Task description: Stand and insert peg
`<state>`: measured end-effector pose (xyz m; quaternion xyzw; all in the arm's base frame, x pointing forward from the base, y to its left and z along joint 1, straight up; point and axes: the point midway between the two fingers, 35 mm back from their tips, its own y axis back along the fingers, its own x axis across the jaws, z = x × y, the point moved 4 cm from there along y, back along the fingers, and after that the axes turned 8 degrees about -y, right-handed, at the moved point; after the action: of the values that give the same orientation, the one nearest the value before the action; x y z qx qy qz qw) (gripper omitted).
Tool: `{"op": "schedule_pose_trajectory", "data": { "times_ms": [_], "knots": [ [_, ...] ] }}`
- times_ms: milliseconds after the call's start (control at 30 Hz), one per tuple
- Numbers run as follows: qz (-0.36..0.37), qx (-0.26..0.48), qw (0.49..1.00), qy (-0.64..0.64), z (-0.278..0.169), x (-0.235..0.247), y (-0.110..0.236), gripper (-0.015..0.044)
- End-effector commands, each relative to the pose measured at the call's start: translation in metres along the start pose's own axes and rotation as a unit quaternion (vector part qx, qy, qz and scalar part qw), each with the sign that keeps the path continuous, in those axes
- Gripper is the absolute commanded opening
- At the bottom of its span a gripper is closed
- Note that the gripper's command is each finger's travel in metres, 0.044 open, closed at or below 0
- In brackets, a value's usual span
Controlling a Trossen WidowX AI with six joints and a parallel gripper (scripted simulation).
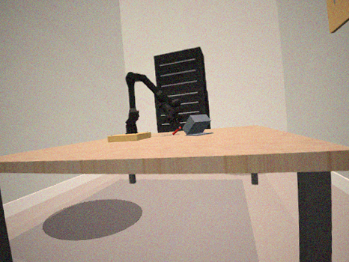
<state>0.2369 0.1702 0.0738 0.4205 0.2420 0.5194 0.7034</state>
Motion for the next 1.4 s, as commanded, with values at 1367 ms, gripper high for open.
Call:
{"op": "schedule_pose_trajectory", "data": {
  "times_ms": [1367],
  "knots": [
    [0.025, -0.192, 0.981, -0.001, -0.036, -0.006, 0.02, 0.0051]
  ]
}}
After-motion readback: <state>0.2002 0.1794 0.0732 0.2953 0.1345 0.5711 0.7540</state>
